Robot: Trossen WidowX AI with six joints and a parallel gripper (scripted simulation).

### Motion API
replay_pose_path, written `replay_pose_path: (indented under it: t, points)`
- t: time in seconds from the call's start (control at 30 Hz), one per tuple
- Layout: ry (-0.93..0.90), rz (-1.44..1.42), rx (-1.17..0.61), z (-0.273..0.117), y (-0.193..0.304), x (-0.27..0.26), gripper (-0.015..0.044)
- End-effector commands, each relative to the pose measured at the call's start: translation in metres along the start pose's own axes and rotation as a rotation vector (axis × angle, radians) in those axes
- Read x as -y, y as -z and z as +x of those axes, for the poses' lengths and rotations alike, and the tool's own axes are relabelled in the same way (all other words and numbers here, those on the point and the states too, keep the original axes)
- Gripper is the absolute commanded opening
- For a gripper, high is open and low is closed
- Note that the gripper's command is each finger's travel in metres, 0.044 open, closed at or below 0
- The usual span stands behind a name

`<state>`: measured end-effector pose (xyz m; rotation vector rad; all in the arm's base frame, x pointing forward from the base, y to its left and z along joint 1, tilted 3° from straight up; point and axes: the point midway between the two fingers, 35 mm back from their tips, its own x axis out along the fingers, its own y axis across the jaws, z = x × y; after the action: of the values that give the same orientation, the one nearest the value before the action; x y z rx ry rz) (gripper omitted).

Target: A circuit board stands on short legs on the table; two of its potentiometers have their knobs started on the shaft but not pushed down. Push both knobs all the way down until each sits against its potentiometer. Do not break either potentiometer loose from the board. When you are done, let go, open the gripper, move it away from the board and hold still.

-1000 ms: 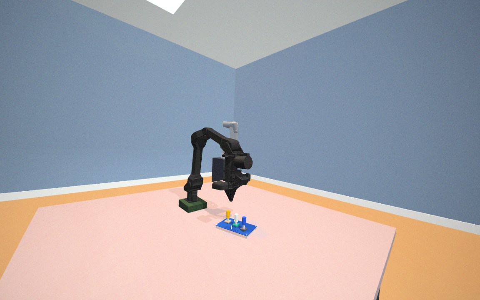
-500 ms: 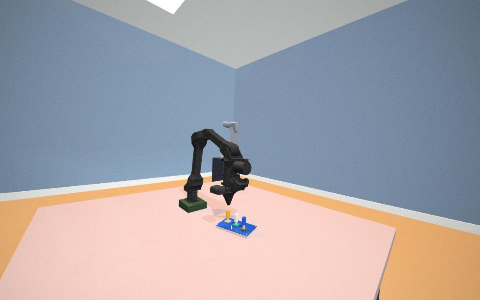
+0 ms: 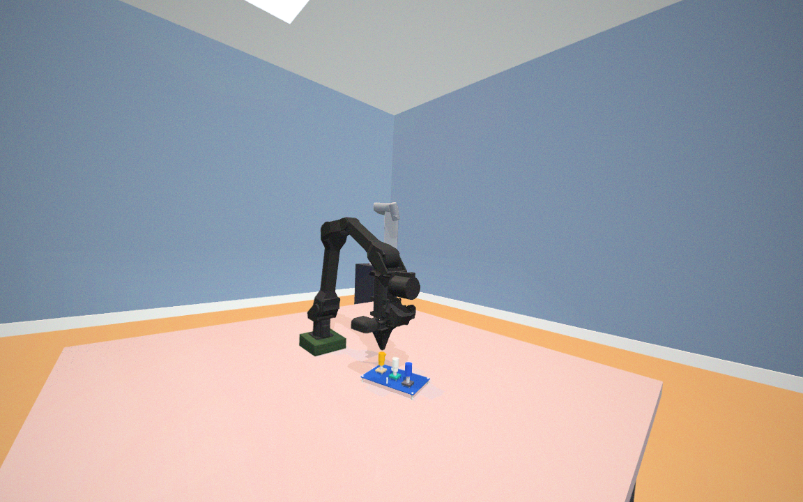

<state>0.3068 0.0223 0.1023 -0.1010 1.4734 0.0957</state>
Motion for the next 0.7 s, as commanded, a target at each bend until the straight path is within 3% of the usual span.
replay_pose_path:
  t: [0.0, 0.67]
  points:
    - [0.003, 0.006, -0.004, 0.0053, 0.0007, 0.0006, 0.0]
    - [0.003, 0.006, -0.004, 0.0074, 0.0007, 0.0007, 0.0]
